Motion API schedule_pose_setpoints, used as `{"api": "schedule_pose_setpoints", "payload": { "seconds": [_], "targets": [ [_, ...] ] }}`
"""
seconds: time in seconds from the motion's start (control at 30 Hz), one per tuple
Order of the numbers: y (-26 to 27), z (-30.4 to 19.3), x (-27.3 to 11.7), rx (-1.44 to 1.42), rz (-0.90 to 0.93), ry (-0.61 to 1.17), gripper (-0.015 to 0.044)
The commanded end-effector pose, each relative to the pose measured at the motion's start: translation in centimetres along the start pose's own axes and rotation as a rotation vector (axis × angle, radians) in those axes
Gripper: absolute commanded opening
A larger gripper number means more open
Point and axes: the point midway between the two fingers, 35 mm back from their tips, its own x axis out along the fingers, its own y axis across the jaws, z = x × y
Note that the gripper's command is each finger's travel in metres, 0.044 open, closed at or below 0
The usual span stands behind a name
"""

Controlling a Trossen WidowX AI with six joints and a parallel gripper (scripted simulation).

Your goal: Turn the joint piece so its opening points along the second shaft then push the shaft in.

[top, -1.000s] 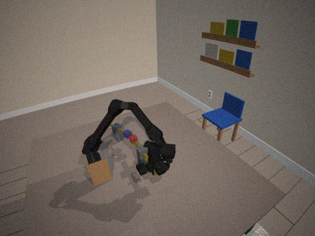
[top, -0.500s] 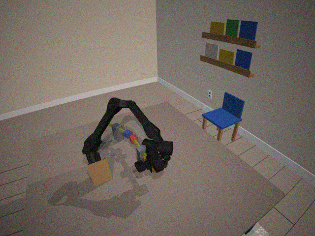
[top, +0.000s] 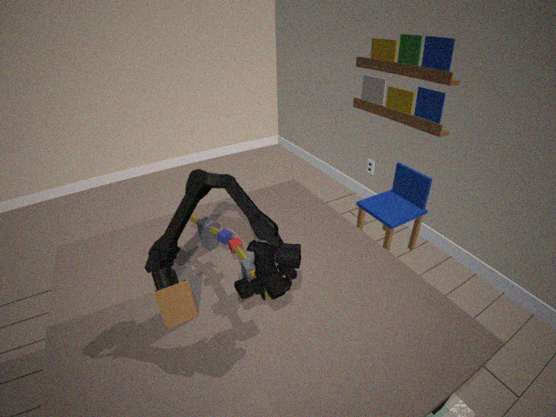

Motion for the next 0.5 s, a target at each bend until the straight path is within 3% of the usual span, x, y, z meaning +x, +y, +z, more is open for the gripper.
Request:
{"api": "schedule_pose_setpoints", "payload": {
  "seconds": [0.0,0.47],
  "targets": [
    [-0.02,-0.85,0.10,0.002,0.003,0.007,0.0000],
    [0.00,-0.79,0.02,0.001,-0.001,0.000,0.0000]
  ]
}}
